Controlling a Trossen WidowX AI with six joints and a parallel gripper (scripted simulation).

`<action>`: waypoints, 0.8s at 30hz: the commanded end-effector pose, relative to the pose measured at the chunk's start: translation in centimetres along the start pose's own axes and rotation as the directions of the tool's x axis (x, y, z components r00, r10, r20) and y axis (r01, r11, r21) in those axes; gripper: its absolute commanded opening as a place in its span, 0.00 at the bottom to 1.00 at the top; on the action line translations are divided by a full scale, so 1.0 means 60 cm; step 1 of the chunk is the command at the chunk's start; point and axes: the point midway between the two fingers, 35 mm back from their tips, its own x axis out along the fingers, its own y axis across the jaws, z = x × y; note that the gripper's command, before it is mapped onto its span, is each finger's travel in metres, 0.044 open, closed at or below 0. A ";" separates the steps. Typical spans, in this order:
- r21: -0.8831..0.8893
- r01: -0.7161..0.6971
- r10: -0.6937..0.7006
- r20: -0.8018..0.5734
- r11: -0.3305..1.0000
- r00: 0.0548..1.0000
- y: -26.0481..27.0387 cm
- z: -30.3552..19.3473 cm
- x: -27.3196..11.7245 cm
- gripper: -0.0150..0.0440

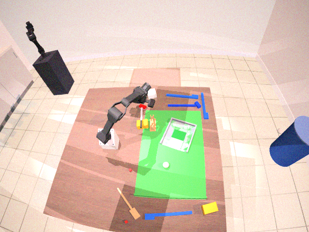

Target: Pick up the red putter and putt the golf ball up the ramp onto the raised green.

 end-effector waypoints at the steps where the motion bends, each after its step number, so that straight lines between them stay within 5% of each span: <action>1: -0.397 -0.105 -0.025 -0.310 0.912 0.950 0.043 -0.082 0.046 1.00; 24: -0.408 -0.112 -0.027 -0.320 0.906 0.947 0.036 -0.102 0.082 1.00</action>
